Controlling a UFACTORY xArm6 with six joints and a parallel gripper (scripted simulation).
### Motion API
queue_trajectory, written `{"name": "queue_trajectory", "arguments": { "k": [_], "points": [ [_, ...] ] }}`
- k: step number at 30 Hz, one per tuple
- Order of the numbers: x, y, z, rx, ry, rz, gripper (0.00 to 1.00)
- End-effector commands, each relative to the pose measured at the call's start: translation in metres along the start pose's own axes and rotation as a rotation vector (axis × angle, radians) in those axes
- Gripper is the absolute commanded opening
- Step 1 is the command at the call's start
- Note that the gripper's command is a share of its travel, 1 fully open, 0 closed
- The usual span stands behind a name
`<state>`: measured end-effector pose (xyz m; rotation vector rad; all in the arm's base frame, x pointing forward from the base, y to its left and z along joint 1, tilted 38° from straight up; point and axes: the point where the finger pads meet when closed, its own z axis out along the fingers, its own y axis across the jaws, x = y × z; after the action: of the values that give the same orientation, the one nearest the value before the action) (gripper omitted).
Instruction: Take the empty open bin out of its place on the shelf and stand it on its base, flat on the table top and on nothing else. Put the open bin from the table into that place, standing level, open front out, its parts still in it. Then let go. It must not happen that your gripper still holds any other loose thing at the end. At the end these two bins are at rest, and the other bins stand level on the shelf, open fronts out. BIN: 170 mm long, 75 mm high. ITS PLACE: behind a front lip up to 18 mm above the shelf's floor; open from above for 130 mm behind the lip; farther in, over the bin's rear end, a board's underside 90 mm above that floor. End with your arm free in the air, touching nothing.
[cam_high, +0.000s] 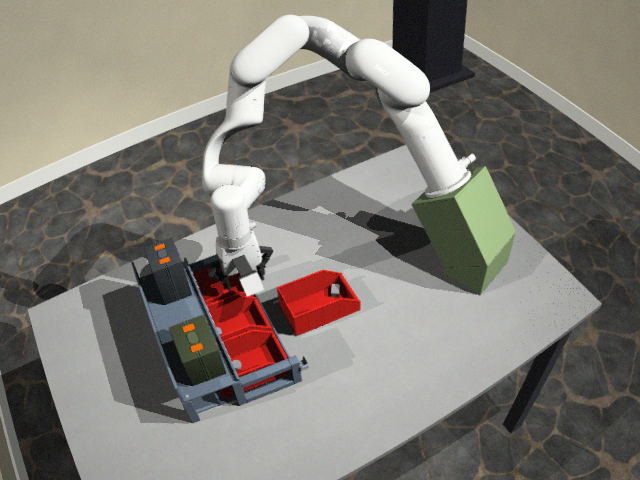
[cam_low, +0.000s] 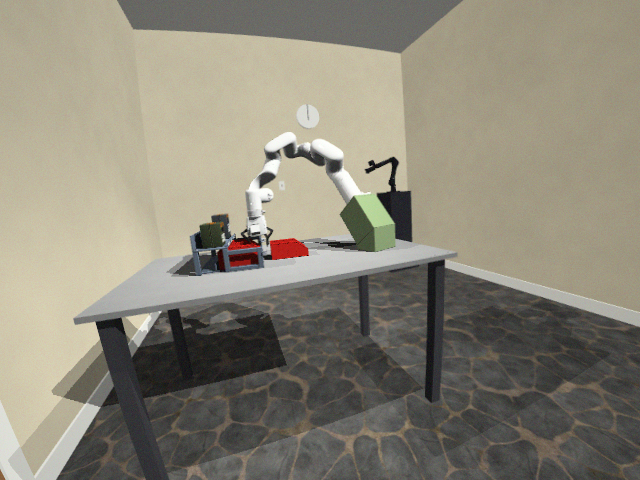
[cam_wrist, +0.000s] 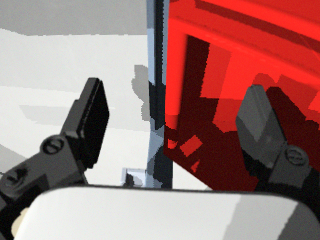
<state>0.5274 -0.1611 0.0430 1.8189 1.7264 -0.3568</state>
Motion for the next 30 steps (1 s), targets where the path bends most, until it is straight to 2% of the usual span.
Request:
{"name": "queue_trajectory", "arguments": {
  "k": [1,14,15,30],
  "points": [
    [-0.0001,0.0015,-0.0007,-0.003,0.0,0.001,0.95],
    [-0.0001,0.0015,-0.0007,-0.003,0.0,0.001,0.95],
    [-0.0001,0.0015,-0.0007,-0.003,0.0,0.001,0.0],
    [-0.0001,0.0015,-0.0007,-0.003,0.0,0.001,0.0]
  ]
}}
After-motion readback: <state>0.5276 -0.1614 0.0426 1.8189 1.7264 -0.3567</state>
